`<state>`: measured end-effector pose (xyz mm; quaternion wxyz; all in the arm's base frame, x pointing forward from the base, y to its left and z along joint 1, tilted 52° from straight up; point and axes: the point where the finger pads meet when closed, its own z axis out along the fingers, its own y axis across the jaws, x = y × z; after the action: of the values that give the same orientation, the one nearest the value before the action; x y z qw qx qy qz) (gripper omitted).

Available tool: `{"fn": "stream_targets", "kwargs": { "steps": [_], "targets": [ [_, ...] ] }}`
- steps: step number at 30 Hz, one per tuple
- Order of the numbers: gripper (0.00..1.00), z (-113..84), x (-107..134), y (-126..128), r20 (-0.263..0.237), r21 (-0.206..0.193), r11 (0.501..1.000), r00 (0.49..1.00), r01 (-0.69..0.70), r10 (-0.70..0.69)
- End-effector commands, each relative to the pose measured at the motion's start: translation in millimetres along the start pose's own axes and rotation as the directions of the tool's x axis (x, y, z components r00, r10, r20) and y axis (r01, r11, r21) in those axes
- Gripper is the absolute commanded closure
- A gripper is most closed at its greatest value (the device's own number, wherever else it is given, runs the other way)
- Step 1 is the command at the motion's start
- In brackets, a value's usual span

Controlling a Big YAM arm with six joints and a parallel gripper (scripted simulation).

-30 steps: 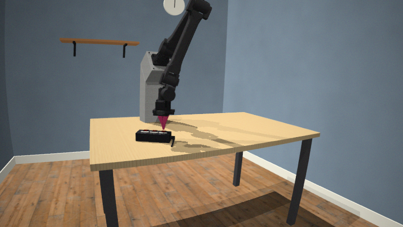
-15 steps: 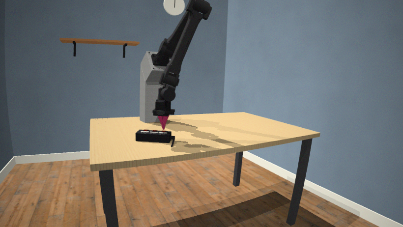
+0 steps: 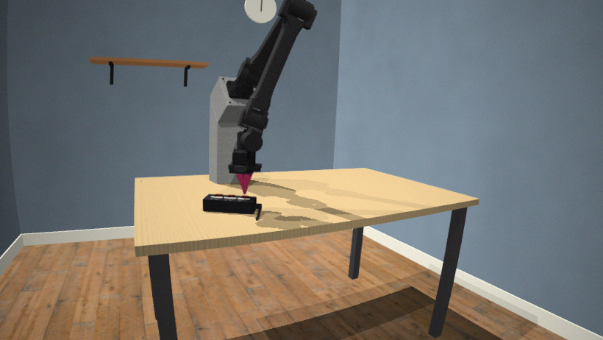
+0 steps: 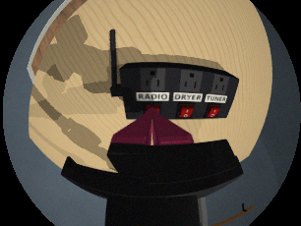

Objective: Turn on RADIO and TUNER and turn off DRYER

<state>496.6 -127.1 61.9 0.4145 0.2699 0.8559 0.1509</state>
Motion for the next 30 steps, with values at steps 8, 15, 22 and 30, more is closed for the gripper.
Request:
{"fn": "stream_targets", "kwargs": {
  "steps": [8, 15, 22, 30],
  "targets": [
    [1.0, -0.5, 7.0, -0.7, 0.0, 0.0, 1.0, 1.0, -0.01, 0.01],
    [1.0, -0.5, 7.0, -0.7, 0.0, 0.0, 1.0, 1.0, -0.01, 0.01],
    [1.0, -0.4, 7.4, -0.8, 0.0, 0.0, 1.0, 1.0, -0.01, 0.01],
    [1.0, 1.4, 12.2, -2.8, -0.008, 0.002, 1.0, 1.0, -0.012, 0.012]
  ]
}}
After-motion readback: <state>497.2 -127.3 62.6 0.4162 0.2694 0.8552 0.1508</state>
